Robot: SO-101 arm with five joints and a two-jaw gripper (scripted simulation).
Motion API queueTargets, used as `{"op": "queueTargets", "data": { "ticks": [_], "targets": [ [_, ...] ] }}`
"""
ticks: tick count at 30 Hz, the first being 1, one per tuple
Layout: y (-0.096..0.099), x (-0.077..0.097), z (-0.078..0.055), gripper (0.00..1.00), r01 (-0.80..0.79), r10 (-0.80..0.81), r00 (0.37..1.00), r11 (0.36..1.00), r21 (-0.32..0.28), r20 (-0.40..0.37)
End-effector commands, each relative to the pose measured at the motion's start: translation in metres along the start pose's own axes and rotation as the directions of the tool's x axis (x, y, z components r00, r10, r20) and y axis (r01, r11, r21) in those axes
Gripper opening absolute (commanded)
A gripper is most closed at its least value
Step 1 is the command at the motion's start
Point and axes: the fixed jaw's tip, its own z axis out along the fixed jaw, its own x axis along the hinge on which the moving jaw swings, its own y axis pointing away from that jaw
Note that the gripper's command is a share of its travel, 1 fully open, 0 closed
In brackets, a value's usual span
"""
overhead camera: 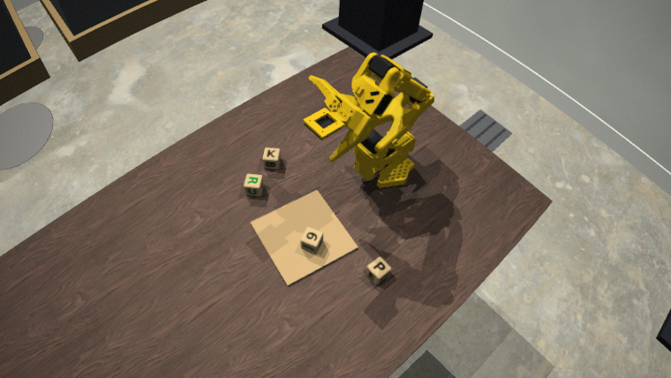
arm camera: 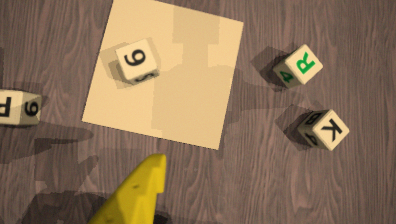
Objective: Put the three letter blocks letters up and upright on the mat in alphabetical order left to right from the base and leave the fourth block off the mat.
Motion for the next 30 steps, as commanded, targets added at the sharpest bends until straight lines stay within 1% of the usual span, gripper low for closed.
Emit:
{"op": "queueTargets", "data": {
  "ticks": [1, 10, 19, 26, 30],
  "targets": [
    [-0.001, -0.004, 0.000, 1.00, -0.001, 0.001, 1.000, 1.000, 0.004, -0.009],
    [-0.001, -0.003, 0.002, 1.00, -0.001, 0.001, 1.000, 1.000, 0.004, -0.027],
    [-0.002, 0.001, 0.011, 1.00, -0.004, 0.004, 0.993, 1.000, 0.001, -0.118],
    [-0.002, 0.001, 0.011, 1.00, -0.004, 0.004, 0.992, 1.000, 0.001, -0.125],
    [-0.002, 0.003, 0.014, 1.00, -0.005, 0.005, 0.988, 1.000, 0.000, -0.153]
  ]
}}
